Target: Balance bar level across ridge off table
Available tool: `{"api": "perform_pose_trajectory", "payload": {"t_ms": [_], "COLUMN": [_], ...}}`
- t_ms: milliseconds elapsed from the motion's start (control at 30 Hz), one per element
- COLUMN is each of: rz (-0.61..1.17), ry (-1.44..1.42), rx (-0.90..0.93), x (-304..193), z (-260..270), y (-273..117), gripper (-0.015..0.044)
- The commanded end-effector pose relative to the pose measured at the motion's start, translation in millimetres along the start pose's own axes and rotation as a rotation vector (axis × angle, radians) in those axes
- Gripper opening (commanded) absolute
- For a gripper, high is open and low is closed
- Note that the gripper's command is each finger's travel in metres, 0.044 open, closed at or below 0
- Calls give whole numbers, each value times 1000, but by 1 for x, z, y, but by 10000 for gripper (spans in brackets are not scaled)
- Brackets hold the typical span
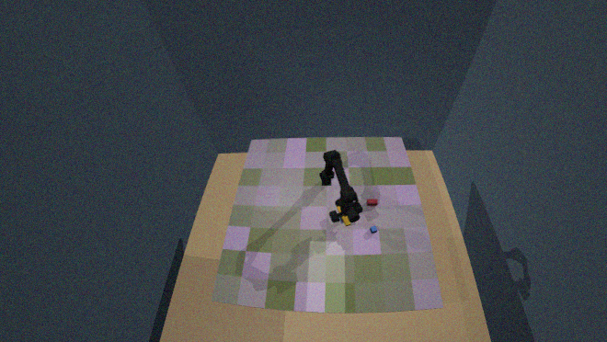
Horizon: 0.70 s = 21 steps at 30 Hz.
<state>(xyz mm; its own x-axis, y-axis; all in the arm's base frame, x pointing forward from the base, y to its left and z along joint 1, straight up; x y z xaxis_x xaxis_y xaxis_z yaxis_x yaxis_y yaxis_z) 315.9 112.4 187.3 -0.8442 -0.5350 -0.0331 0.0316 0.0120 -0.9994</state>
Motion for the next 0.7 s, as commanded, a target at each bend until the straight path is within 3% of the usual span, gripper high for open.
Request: {"api": "perform_pose_trajectory", "payload": {"t_ms": [0, 300, 667], "rz": [0, 0, 0], "ry": [0, 0, 0], "rx": [0, 0, 0], "x": [-1, -1, 0], "z": [0, 0, 0], "y": [-7, -98, -100], "gripper": [440, 440, 440]}}
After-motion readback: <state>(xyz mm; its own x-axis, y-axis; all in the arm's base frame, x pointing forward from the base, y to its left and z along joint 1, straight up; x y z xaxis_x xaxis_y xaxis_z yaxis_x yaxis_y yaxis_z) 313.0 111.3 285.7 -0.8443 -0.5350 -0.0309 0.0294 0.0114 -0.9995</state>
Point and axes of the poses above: the point midway between the two fingers, 35 mm back from their tips, its own y axis out along the fingers, its own z axis across the jaws, x = y × z, the point moved 8 cm from there along -y, back along the fingers, and after that the axes turned 11 degrees about -y, right-handed, at the moved point
